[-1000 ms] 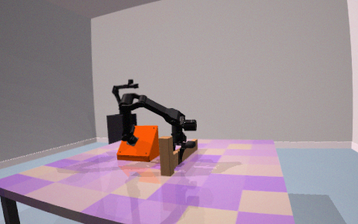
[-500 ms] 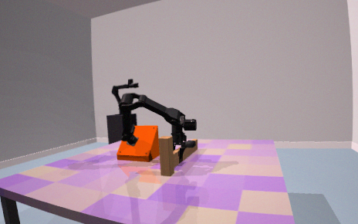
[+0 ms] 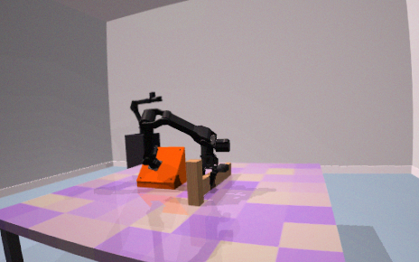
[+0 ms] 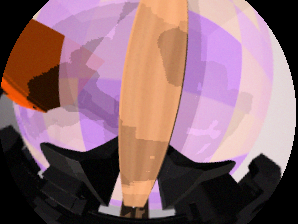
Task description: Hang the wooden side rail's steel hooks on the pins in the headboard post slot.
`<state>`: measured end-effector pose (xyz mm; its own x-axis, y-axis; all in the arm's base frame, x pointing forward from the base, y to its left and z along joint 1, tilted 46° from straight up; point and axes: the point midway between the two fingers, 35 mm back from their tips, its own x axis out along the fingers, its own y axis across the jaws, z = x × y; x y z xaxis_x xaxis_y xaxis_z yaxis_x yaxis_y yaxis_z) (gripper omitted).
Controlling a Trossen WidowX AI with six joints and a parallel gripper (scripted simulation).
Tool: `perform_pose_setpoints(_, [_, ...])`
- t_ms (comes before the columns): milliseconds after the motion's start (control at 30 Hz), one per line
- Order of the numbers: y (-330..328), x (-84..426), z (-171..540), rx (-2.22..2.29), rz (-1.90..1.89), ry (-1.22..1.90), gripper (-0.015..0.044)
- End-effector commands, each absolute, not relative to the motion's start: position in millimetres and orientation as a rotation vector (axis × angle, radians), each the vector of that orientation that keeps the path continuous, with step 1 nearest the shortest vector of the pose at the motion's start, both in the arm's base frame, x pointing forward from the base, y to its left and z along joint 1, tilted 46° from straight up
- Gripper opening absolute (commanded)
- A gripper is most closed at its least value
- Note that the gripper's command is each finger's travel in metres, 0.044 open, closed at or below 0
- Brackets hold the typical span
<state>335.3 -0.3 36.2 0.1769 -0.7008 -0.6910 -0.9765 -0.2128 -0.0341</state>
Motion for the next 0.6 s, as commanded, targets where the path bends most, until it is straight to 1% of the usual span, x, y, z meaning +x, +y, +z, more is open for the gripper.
perform_pose_setpoints(0, [4.2, 337.0, 40.7, -1.987, 0.757, 1.557, 0.0])
perform_pose_setpoints(567, [6.1, 336.4, 42.6, -1.987, 0.758, 1.557, 0.0])
